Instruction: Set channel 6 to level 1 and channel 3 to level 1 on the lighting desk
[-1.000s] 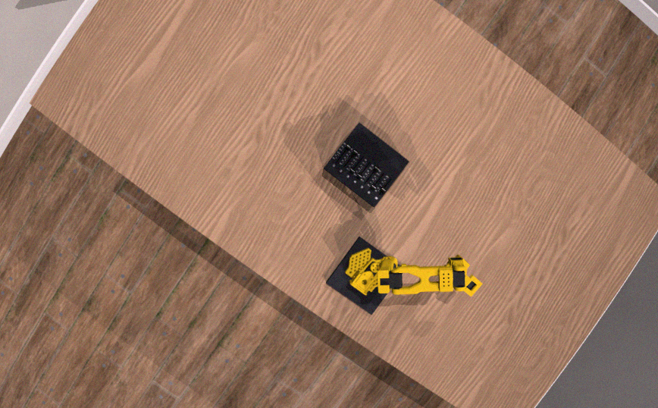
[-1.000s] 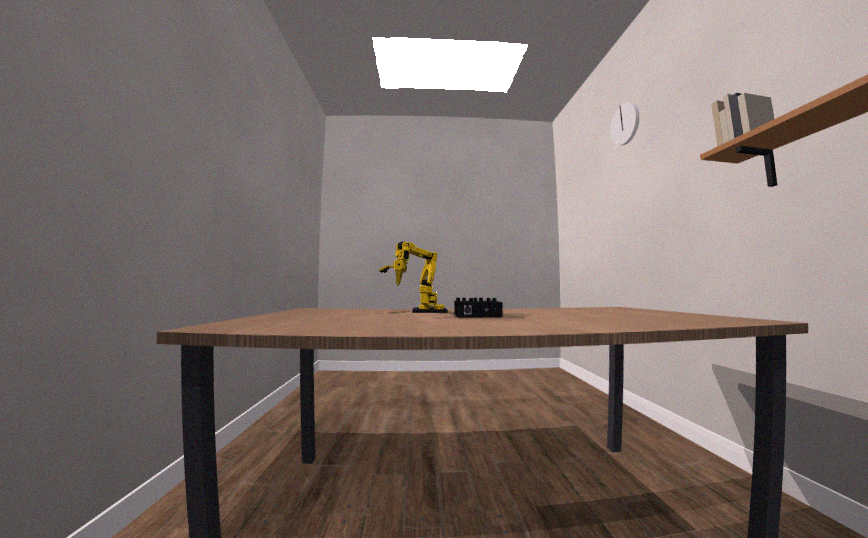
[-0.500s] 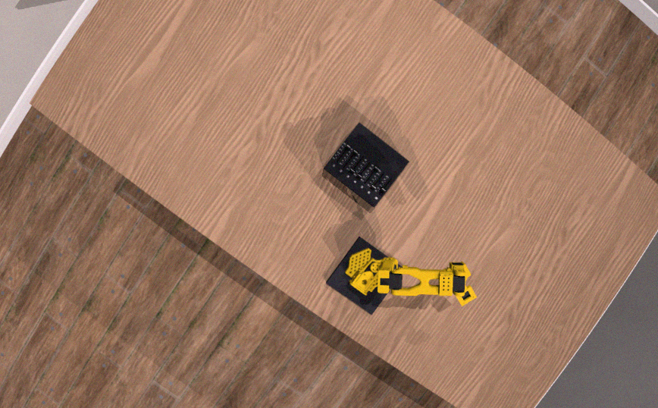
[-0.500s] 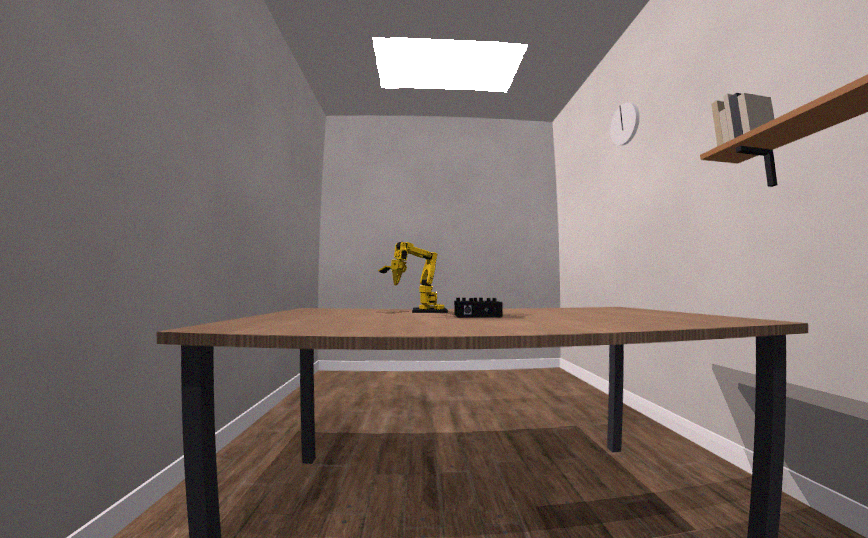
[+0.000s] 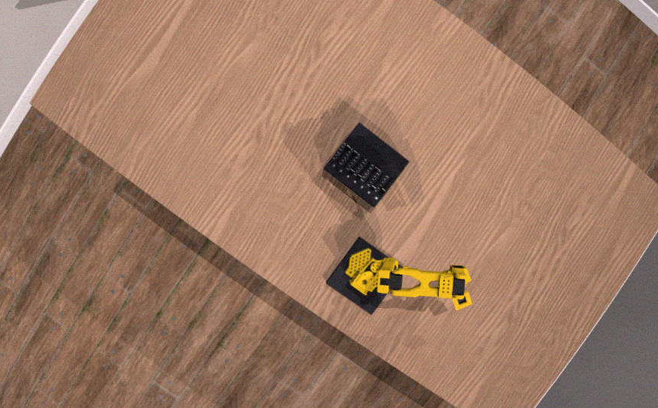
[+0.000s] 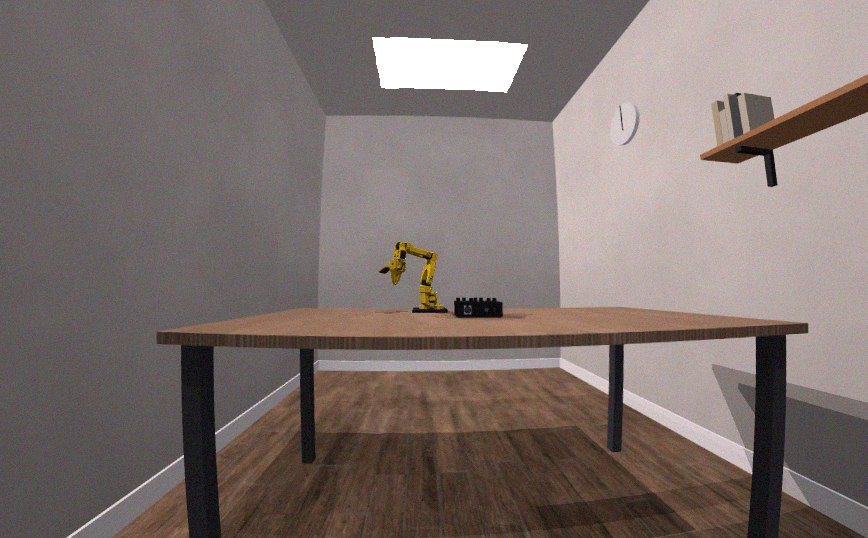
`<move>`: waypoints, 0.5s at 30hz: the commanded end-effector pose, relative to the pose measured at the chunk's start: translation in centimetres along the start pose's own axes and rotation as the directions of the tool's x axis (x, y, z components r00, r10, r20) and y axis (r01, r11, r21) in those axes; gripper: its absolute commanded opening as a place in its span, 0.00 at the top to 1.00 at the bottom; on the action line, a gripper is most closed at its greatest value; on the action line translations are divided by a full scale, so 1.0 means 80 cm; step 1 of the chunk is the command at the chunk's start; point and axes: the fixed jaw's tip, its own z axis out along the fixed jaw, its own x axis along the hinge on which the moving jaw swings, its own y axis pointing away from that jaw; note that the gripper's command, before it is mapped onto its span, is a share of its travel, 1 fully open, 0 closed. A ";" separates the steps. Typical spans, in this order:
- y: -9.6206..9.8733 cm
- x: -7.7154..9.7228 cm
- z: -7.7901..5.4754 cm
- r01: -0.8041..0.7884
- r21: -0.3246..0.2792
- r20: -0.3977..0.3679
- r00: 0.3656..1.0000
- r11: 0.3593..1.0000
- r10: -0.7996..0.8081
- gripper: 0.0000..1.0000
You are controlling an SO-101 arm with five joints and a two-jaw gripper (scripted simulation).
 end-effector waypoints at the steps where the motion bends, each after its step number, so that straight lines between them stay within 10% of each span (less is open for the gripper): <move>1: 0.002 -0.005 -0.005 -0.045 -0.029 0.014 0.999 0.999 0.046 1.00; 15: 0.001 -0.008 -0.005 -0.089 -0.030 0.014 0.996 0.996 0.090 1.00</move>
